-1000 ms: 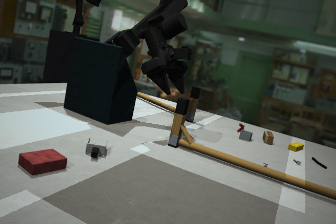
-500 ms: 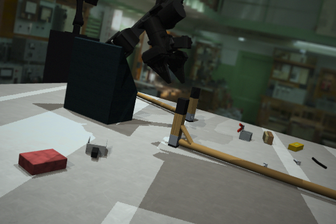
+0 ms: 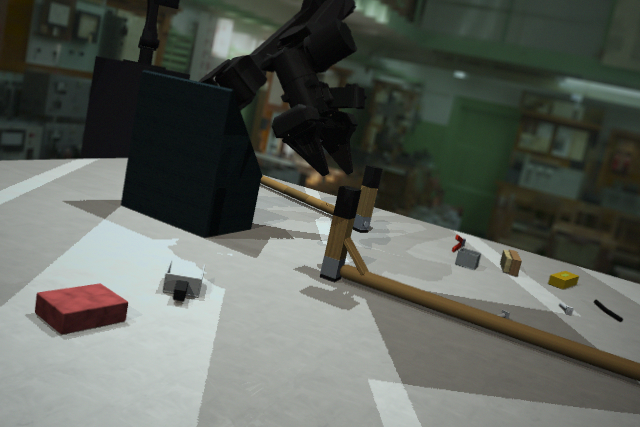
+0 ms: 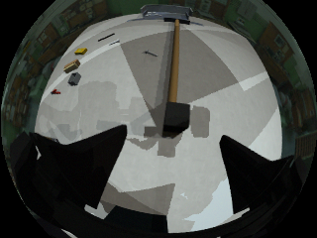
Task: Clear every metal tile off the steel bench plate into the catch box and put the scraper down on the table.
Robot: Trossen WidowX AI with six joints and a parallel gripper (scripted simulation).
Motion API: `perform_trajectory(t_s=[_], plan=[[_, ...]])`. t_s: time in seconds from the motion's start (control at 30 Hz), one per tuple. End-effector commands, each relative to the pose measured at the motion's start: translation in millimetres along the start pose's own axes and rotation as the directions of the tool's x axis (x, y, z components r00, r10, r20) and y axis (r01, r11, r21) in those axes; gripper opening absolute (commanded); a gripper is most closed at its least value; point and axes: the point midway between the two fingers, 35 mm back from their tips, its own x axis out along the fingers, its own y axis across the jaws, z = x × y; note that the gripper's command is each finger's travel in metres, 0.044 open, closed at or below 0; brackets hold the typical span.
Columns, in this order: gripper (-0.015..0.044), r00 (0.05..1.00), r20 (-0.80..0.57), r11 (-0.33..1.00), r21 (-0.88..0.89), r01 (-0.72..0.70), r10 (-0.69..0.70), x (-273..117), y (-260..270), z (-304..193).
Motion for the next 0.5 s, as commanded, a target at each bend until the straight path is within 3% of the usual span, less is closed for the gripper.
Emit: perform_trajectory(t_s=[0.0, 0.47], plan=[[0.0440, 1.000, -0.007, 1.000, 0.016, 0.004, -0.004, 6.3, -0.9, -10.1], [0.0440, 1.000, -0.012, 1.000, 0.014, 0.008, -0.008, 21.0, -2.6, -8.4]])
